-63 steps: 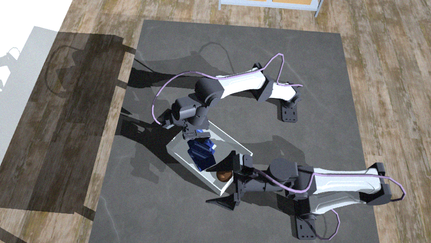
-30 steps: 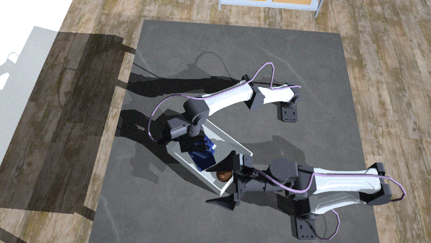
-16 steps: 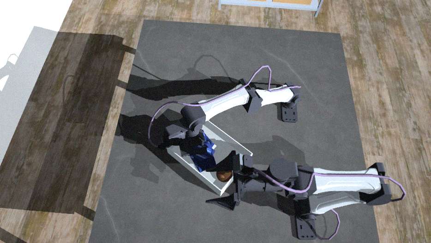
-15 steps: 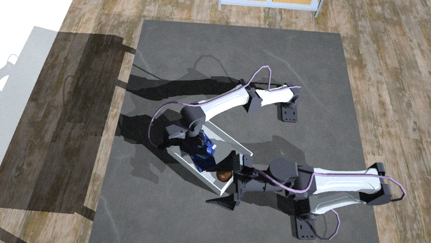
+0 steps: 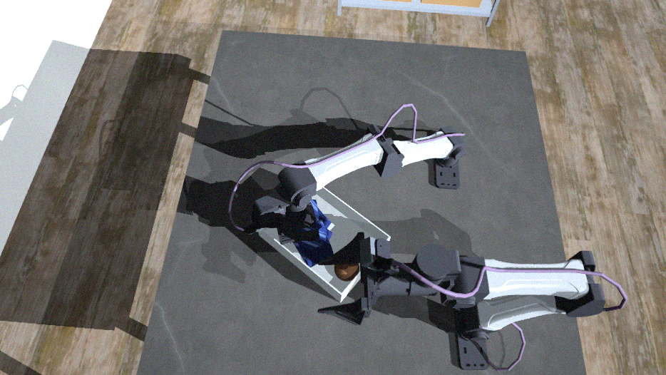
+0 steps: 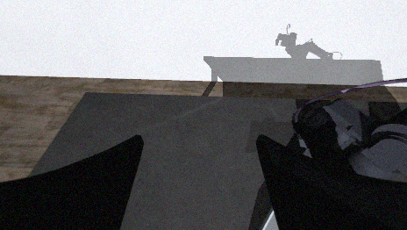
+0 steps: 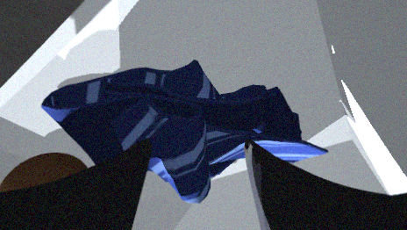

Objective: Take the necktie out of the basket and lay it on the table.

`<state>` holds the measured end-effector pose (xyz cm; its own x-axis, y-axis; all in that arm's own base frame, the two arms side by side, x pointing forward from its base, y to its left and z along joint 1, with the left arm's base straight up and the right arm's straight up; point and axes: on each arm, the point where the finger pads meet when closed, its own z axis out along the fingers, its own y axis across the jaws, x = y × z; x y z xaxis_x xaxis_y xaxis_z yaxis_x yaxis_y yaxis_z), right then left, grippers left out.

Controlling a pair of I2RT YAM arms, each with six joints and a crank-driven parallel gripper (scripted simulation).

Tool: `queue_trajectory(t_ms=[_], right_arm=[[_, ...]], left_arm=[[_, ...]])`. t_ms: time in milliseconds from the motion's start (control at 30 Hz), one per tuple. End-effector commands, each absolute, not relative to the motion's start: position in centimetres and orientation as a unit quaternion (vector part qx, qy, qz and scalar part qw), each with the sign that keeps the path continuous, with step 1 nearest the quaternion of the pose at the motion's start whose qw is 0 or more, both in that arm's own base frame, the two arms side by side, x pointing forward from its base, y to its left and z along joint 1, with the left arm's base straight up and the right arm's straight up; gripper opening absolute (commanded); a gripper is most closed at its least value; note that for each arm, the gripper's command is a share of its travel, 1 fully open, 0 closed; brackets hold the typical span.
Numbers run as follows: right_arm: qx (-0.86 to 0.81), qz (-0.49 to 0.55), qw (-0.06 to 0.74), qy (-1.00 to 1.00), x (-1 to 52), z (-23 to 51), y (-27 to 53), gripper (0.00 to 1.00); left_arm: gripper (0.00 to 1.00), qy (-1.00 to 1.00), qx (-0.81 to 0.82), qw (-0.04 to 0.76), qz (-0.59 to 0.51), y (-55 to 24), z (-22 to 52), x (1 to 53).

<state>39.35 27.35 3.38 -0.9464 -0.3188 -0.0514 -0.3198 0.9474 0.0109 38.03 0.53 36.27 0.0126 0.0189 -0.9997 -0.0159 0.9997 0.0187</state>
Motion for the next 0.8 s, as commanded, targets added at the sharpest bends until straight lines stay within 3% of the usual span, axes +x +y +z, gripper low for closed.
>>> queue_trajectory(t_ms=[0,767], right_arm=[[-0.167,-0.001,-0.003,0.986,39.29,2.15,27.63,0.8],[-0.167,-0.001,-0.003,0.986,39.28,1.92,27.63,0.8]], left_arm=[[1.0,0.703,0.001,0.712,0.012,0.53,36.27,38.03],[1.0,0.703,0.001,0.712,0.012,0.53,36.27,38.03]])
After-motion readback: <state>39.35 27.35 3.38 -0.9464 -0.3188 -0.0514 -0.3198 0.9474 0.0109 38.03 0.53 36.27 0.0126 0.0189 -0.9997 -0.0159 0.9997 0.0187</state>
